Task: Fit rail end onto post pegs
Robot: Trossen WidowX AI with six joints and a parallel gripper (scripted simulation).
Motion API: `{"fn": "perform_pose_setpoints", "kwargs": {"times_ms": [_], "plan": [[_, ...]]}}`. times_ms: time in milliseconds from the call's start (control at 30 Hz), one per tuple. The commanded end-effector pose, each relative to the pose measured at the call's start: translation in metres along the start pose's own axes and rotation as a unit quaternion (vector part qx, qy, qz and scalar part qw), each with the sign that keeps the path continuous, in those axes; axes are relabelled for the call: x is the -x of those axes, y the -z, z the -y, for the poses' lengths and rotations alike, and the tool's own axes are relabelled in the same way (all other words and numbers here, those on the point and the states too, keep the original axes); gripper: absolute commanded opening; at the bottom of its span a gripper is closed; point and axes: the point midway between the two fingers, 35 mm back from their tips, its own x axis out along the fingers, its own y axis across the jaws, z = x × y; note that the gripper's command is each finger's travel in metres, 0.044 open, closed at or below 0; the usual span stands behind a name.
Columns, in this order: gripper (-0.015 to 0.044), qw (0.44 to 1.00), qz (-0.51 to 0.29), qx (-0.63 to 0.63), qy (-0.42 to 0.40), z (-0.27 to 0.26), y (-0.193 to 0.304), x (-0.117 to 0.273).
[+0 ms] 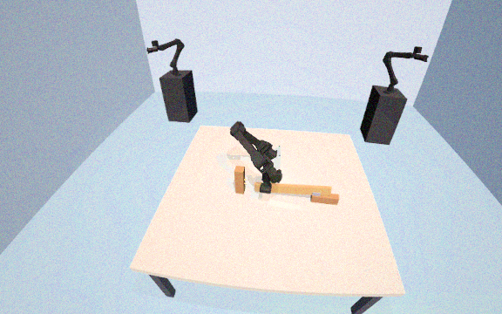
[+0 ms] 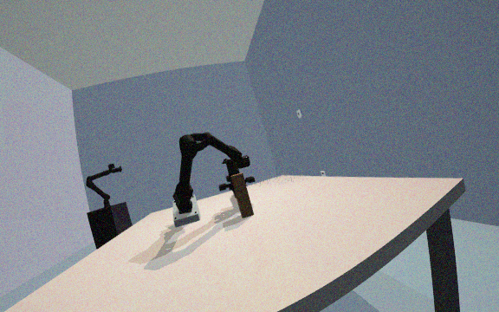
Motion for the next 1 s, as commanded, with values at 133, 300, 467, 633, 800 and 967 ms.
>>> {"fn": "perform_pose_setpoints", "kwargs": {"times_ms": [133,300,467,633,800,967], "plan": [[0.0000,1.000,0.008,-0.001,0.005,0.003,-0.003,0.008],[0.0000,1.000,0.008,-0.001,0.004,0.003,-0.003,0.011],[0.0000,1.000,0.008,-0.001,0.004,0.003,-0.003,0.013],[0.0000,1.000,0.008,-0.001,0.004,0.002,-0.003,0.016],[0.0000,1.000,0.008,-0.001,0.004,0.002,-0.003,0.018],[0.0000,1.000,0.008,-0.001,0.004,0.002,-0.003,0.021]]}}
